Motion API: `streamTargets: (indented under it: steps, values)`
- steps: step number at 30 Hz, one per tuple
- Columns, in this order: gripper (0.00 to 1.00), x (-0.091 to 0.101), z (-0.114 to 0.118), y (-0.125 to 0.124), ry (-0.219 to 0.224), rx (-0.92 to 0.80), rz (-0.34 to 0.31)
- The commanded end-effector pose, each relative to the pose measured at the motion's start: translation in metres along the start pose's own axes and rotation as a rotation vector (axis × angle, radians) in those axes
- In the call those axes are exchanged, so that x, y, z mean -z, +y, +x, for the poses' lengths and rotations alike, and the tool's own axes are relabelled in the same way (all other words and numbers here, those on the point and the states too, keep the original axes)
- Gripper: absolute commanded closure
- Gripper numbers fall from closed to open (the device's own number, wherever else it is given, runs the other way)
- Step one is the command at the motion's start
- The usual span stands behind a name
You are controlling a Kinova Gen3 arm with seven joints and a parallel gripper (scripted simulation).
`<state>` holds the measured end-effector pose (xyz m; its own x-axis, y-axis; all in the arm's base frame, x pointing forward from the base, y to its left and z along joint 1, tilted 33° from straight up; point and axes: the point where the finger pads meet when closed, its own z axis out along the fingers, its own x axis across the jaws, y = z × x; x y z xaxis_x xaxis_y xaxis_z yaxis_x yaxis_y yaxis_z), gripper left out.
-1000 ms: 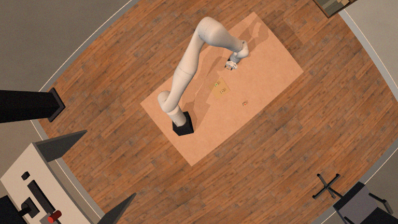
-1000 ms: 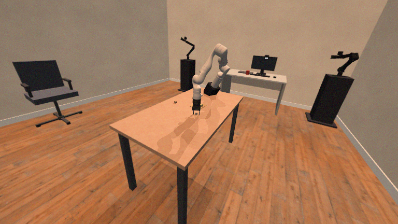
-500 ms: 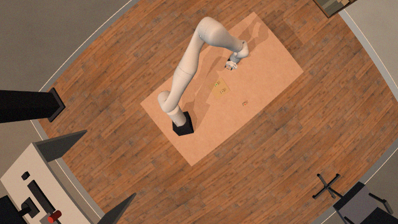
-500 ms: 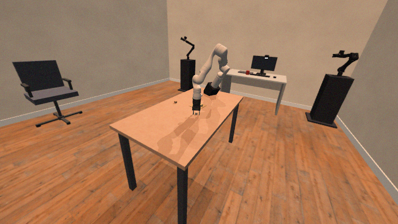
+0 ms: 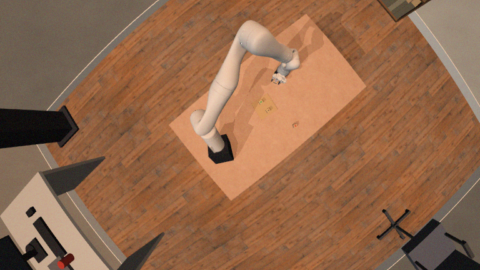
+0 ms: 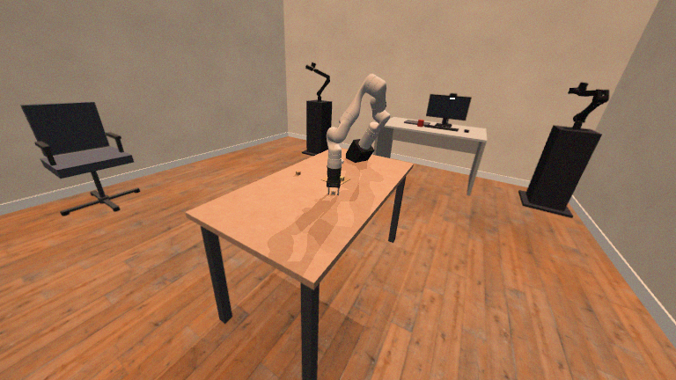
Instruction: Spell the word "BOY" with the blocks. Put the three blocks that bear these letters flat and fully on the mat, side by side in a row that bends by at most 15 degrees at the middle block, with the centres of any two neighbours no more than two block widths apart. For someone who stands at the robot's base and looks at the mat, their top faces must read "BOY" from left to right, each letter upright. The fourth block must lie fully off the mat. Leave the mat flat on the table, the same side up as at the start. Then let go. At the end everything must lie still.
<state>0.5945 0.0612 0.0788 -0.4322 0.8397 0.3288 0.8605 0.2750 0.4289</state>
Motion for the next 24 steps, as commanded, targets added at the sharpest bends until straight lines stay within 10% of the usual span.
streamTargets:
  steps: [1, 16, 17, 24]
  values:
    - [0.21, 0.0009, -0.0006, 0.0006, -0.001, 0.000, -0.002]
    - [0.21, 0.0009, -0.0006, 0.0006, -0.001, 0.000, -0.002]
    - [0.51, 0.0009, -0.0006, 0.0006, -0.001, 0.000, -0.002]
    - [0.51, 0.0009, -0.0006, 0.0006, -0.001, 0.000, -0.002]
